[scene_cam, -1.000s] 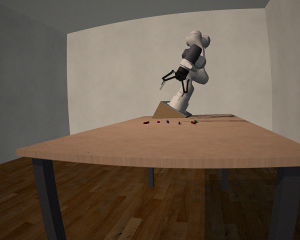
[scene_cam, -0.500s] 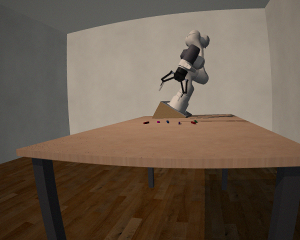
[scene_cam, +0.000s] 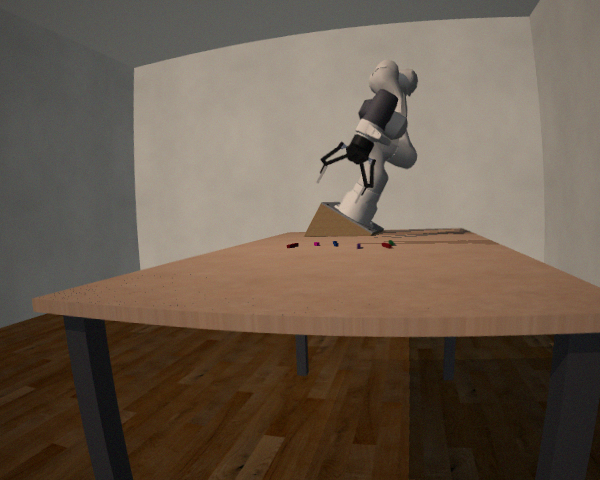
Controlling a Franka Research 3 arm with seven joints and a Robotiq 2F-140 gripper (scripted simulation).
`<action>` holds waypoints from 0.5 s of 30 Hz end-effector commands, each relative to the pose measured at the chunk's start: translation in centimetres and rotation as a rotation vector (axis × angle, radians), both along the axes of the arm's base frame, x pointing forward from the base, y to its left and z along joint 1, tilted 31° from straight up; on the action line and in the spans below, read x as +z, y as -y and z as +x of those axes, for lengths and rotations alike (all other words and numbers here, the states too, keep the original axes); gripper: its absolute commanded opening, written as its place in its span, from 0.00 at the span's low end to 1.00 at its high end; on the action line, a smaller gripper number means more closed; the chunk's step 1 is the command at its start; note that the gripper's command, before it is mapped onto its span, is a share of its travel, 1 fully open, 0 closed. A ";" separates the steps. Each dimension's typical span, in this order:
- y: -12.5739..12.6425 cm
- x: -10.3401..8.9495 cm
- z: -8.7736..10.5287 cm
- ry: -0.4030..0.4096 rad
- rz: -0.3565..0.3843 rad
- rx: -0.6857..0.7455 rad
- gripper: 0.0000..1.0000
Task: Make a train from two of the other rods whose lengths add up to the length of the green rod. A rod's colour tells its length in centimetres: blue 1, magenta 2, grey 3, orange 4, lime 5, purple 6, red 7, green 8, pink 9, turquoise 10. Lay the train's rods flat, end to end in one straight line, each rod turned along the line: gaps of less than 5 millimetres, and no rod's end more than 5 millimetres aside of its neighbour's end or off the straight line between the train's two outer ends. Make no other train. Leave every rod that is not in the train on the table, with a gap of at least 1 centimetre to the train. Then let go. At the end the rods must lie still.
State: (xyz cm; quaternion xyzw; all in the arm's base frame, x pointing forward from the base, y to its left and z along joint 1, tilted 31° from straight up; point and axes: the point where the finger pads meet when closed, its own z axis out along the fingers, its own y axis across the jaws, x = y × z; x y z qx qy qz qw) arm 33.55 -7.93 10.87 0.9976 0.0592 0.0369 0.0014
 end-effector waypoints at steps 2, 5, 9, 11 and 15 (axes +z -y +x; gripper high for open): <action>0.3 -1.0 0.2 0.019 0.032 0.059 1.00; 0.3 -1.0 0.2 0.019 0.032 0.059 1.00; 0.3 -1.0 0.2 0.019 0.032 0.059 1.00; 0.3 -1.0 0.2 0.019 0.032 0.059 1.00; 0.3 -1.0 0.2 0.019 0.032 0.059 1.00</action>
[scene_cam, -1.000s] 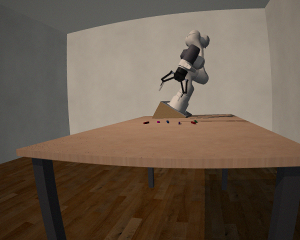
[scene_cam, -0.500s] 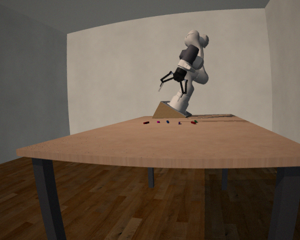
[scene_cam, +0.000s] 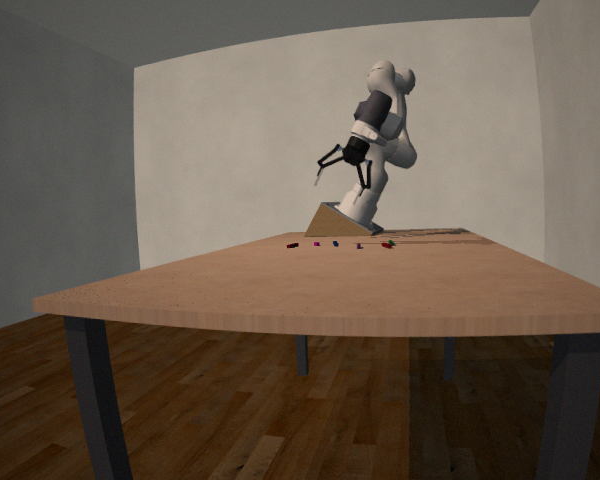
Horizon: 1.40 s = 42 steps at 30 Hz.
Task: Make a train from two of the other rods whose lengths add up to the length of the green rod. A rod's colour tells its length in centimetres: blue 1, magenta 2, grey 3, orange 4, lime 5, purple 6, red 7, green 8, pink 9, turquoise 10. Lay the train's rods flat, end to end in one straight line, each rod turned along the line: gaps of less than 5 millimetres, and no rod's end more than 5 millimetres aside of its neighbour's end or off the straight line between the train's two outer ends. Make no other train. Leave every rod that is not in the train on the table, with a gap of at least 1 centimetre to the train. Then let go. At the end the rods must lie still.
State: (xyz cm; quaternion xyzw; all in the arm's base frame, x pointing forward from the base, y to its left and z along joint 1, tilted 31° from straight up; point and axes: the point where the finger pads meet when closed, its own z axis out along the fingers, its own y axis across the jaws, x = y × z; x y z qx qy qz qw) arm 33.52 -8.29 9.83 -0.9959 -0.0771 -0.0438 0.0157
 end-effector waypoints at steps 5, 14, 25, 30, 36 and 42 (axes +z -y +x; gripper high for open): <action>0.0 0.1 0.2 0.008 -0.001 0.022 1.00; 0.3 -0.9 0.2 0.021 0.029 0.062 1.00; 0.5 -1.7 0.2 0.031 0.059 0.099 1.00; 0.5 -1.7 0.2 0.031 0.059 0.099 1.00; 0.5 -1.7 0.2 0.031 0.059 0.099 1.00; 0.8 -2.5 0.2 0.042 0.084 0.133 1.00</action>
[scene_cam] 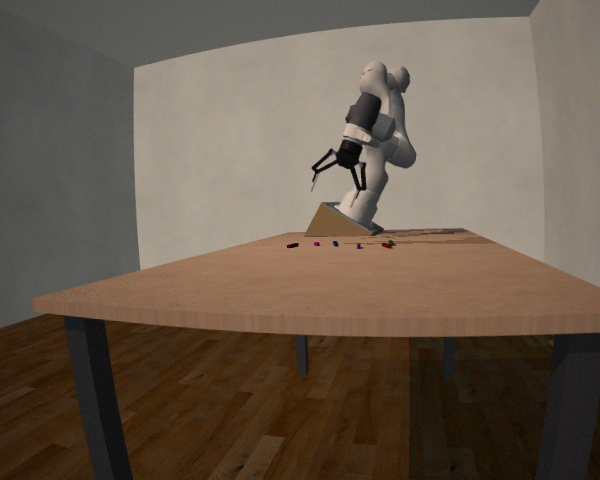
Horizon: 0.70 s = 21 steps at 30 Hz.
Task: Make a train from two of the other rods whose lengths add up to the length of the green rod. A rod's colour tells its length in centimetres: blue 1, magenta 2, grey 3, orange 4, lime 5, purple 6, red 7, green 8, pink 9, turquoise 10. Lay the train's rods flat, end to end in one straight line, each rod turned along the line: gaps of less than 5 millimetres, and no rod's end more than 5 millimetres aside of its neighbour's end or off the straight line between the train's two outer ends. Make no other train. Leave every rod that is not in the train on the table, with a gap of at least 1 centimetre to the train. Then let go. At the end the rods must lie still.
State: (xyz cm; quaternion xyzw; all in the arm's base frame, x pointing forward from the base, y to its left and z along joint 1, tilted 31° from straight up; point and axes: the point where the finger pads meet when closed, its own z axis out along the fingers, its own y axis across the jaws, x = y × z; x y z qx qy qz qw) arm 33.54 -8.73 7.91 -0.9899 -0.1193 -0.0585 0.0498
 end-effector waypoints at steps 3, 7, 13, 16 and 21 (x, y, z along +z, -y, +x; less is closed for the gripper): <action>0.4 -0.5 0.2 0.017 0.017 0.045 1.00; 0.4 -0.5 0.2 0.017 0.017 0.045 1.00; 0.4 -0.5 0.2 0.017 0.017 0.045 1.00; 0.4 -0.5 0.2 0.017 0.017 0.045 1.00; 0.7 -1.3 0.2 0.028 0.038 0.076 1.00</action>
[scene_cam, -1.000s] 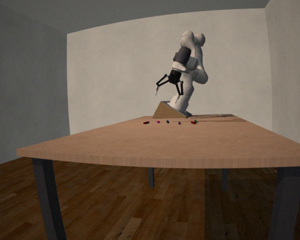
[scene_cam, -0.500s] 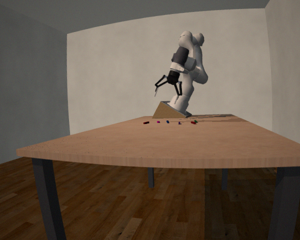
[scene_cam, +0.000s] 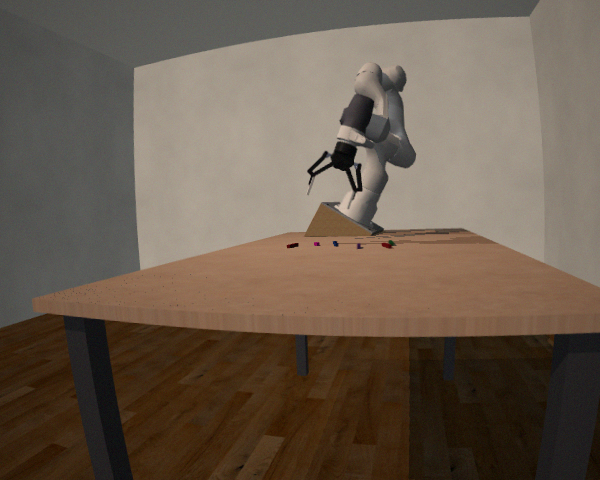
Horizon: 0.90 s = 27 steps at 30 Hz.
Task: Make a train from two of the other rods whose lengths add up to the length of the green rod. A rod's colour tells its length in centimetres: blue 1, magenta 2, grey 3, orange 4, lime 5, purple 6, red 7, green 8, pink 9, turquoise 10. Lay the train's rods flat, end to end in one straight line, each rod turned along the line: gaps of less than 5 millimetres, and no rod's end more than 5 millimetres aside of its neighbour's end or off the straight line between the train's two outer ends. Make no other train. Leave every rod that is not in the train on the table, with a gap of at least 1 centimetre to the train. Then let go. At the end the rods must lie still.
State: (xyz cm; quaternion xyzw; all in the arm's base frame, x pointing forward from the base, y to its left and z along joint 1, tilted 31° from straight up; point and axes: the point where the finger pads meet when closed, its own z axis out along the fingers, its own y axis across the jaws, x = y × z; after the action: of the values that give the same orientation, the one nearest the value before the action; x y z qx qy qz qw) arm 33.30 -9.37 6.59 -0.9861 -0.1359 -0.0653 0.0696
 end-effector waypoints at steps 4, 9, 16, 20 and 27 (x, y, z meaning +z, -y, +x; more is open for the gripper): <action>0.1 0.0 0.4 0.018 -0.001 0.040 1.00; 0.1 0.0 0.4 0.018 -0.001 0.040 1.00; 0.2 -0.5 0.5 0.025 0.023 0.066 1.00; 0.2 -0.5 0.5 0.025 0.023 0.066 1.00; 0.2 -0.5 0.5 0.025 0.023 0.066 1.00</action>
State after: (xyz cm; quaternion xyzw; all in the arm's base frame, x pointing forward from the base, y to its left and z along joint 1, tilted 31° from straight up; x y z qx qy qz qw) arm 33.64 -9.44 6.02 -0.9805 -0.1618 -0.0747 0.0827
